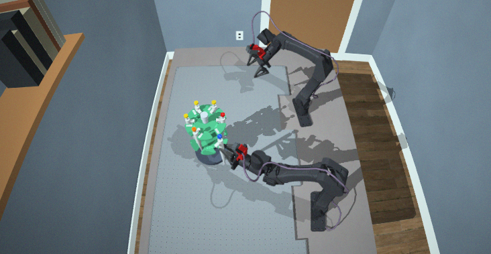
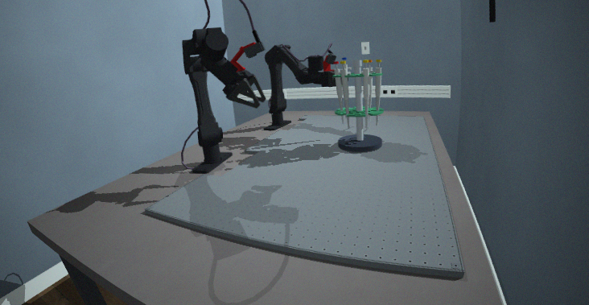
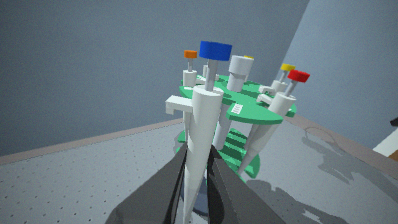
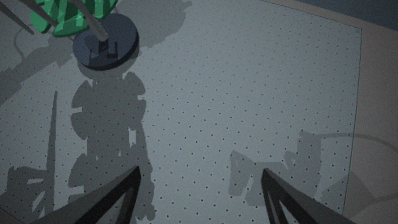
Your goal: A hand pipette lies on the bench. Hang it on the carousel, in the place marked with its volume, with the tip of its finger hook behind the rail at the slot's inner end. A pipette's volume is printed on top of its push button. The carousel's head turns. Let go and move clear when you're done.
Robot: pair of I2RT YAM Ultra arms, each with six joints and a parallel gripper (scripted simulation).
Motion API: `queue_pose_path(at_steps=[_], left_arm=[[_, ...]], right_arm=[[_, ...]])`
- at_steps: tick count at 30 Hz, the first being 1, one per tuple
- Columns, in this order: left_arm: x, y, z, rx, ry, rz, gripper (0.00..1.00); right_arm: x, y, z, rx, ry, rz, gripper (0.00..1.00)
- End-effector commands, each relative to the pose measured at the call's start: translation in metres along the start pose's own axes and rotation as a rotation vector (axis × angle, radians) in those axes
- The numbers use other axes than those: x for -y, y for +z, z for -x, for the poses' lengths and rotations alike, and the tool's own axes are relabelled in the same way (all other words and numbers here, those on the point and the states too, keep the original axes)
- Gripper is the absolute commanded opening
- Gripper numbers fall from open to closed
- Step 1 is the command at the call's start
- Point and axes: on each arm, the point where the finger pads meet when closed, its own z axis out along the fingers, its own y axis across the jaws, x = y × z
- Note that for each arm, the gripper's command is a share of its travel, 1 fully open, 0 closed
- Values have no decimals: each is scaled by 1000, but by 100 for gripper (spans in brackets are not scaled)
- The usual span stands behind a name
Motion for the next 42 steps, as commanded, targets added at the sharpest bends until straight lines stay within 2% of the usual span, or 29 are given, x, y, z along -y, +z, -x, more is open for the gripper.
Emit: queue_pose_path(at_steps=[1, 14, 16, 19, 42], left_arm=[[-7, 7, 22, 59, 6, 8, 12], [-8, 8, 21, 58, 7, 3, 12], [-8, 3, 33, 84, 12, 6, 12], [-6, 3, 34, 86, 12, 1, 12], [-6, 3, 34, 86, 12, 1, 12]], right_arm=[[4, -6, 11, 37, -22, -15, 100], [4, -6, 11, 37, -22, -15, 100], [4, -6, 11, 37, -22, -15, 100], [4, -6, 11, 37, -22, -15, 100], [4, -6, 11, 37, -22, -15, 100]])
